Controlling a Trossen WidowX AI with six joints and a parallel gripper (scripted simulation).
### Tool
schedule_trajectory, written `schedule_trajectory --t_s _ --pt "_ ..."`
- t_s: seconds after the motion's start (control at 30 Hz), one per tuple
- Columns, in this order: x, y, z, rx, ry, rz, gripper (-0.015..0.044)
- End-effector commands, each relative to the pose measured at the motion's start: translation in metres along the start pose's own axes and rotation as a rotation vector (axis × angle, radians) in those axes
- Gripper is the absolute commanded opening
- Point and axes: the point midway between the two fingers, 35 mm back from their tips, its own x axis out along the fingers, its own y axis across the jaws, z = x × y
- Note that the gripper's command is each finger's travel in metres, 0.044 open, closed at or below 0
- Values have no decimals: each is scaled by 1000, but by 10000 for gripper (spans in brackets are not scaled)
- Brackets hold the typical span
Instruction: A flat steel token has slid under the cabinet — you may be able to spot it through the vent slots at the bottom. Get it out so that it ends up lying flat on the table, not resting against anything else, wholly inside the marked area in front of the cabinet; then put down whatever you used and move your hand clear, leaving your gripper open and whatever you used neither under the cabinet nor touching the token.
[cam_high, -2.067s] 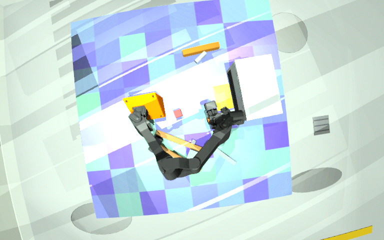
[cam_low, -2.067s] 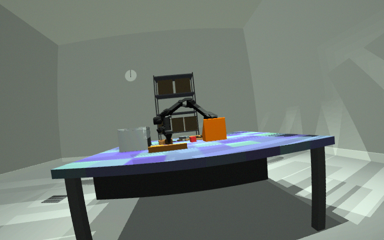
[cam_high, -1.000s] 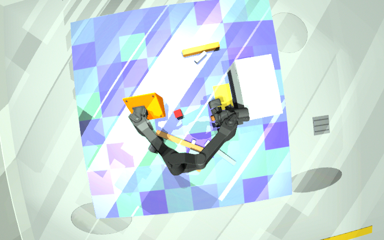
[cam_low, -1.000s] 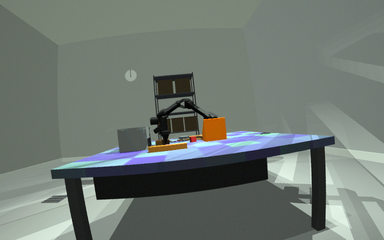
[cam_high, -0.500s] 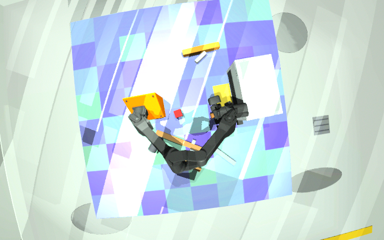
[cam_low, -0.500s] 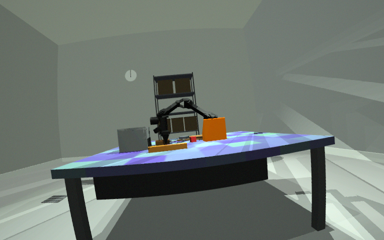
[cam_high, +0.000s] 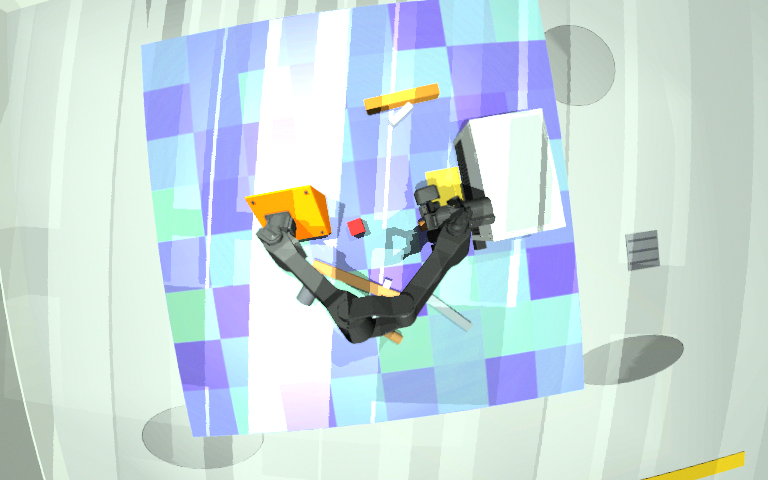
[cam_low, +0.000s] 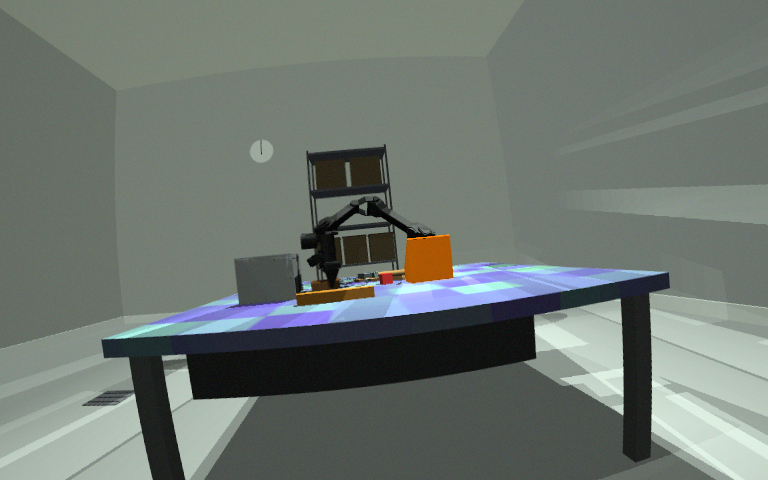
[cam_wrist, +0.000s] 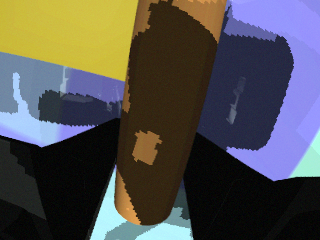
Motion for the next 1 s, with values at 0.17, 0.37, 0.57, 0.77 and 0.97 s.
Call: schedule_trajectory --t_s 0.17,0.37,0.57,0.77,0.97 --pt "1 9 0 -6 1 9 0" --pt "1 8 -3 -6 1 9 0" --pt "1 8 -8 -6 1 9 0" --pt "1 7 -13 -7 1 9 0" --pt "1 6 -19 -7 1 9 0"
